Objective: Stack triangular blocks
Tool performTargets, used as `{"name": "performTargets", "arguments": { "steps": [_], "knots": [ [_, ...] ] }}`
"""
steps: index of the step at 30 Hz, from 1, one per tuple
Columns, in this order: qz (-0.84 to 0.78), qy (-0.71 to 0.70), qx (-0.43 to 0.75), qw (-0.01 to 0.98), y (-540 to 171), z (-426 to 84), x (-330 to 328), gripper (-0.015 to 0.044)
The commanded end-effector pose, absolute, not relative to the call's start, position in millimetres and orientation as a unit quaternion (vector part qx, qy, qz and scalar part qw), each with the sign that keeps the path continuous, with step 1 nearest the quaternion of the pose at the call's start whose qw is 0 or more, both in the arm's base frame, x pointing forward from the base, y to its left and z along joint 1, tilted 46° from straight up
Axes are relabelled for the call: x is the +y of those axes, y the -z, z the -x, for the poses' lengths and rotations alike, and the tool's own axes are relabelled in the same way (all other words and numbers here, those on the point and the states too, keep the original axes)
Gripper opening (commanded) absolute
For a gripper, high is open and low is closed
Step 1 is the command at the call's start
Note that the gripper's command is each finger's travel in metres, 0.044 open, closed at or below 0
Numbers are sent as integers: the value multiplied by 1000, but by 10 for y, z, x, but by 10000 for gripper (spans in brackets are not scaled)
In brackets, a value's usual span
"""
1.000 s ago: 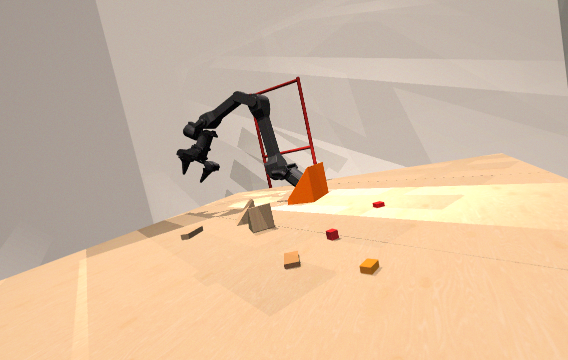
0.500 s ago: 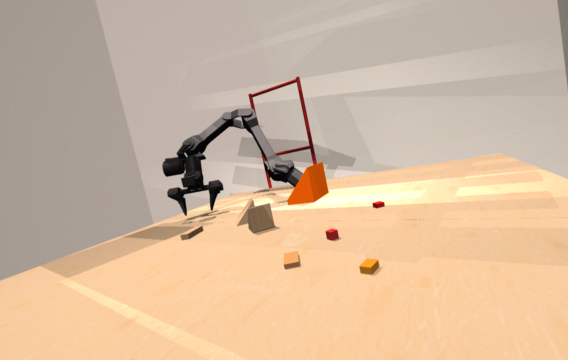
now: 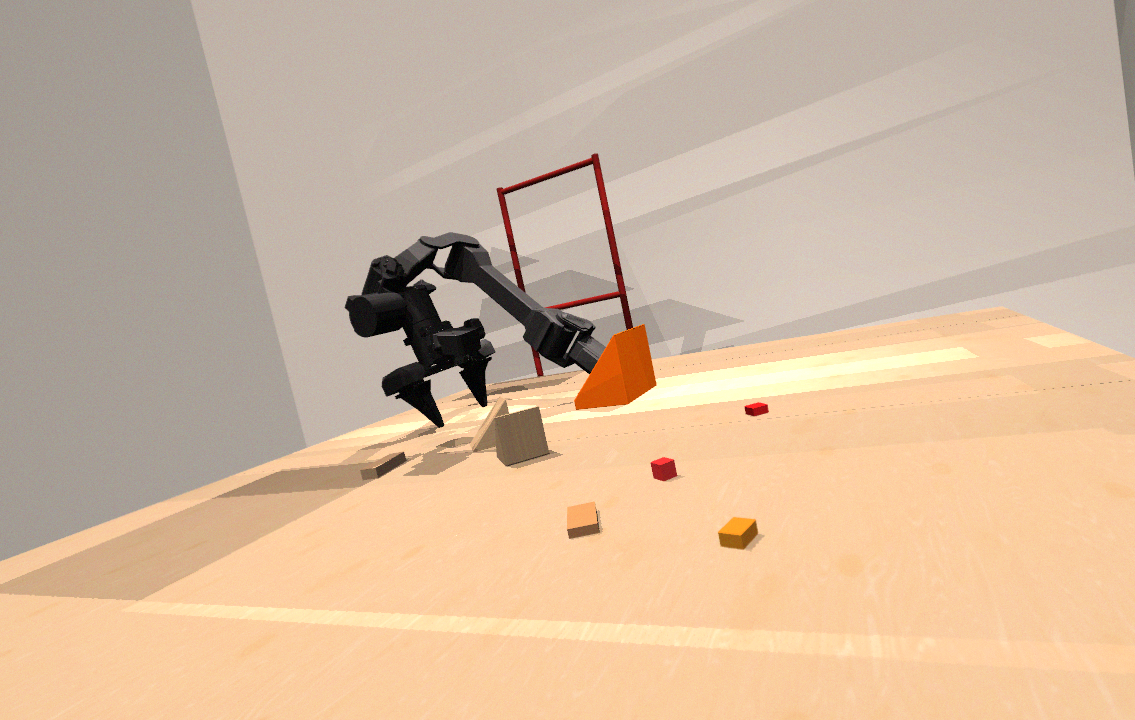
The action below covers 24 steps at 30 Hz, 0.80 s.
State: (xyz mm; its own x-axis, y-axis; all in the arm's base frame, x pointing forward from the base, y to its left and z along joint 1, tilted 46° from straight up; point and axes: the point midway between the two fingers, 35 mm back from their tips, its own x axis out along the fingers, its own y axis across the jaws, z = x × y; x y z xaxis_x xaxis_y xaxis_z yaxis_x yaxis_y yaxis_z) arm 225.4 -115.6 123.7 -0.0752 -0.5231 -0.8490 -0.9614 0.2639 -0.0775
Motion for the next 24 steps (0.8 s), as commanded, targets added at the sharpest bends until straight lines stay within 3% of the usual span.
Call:
{"name": "performTargets", "arguments": {
  "steps": [1,13,24],
  "knots": [
    [593,-317,677,299,-1045,-2215,-837,440],
    [761,-338,551,-63,-826,-2070,-20,440],
    [769,-335,538,-82,-807,-2069,8,440]
  ]
}}
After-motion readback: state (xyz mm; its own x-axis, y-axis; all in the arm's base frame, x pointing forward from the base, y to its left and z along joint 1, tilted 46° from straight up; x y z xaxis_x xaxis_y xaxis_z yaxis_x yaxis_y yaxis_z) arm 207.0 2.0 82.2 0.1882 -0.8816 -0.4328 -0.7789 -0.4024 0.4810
